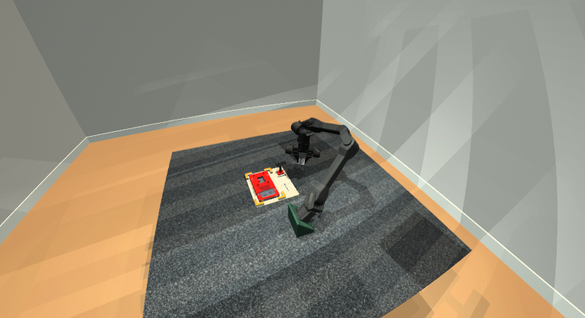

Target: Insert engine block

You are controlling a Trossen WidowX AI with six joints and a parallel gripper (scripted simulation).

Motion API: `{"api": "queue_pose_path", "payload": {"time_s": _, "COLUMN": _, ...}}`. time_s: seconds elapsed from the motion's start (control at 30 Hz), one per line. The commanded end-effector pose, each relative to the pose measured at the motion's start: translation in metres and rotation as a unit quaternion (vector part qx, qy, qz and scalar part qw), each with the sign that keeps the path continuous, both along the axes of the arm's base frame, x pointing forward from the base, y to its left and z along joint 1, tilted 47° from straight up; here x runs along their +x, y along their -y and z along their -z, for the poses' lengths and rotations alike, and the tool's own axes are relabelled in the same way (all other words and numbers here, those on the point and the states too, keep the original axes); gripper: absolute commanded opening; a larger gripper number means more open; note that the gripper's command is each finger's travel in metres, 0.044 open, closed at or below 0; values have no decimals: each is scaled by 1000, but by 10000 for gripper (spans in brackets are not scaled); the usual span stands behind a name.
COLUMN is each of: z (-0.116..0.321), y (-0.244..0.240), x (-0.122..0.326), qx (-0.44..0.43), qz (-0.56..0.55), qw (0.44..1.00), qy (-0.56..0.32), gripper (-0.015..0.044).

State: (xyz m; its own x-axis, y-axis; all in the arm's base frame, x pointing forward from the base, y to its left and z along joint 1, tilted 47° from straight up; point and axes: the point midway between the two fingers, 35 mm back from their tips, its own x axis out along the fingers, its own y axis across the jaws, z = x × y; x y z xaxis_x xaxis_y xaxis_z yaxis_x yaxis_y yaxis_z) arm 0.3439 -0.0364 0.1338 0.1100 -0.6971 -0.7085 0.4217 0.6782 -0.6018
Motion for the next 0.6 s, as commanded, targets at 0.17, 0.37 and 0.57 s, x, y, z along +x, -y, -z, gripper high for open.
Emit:
{"api": "queue_pose_path", "payload": {"time_s": 0.17, "z": -6, "y": -4, "x": 1, "qx": -19, "qz": -108, "qw": 988, "qy": -106, "gripper": 0}}
{"api": "queue_pose_path", "payload": {"time_s": 0.37, "z": -8, "y": -8, "x": 1, "qx": -30, "qz": -180, "qw": 967, "qy": -177, "gripper": 0}}
{"api": "queue_pose_path", "payload": {"time_s": 0.57, "z": -11, "y": -11, "x": 0, "qx": -42, "qz": -250, "qw": 935, "qy": -247, "gripper": 0}}
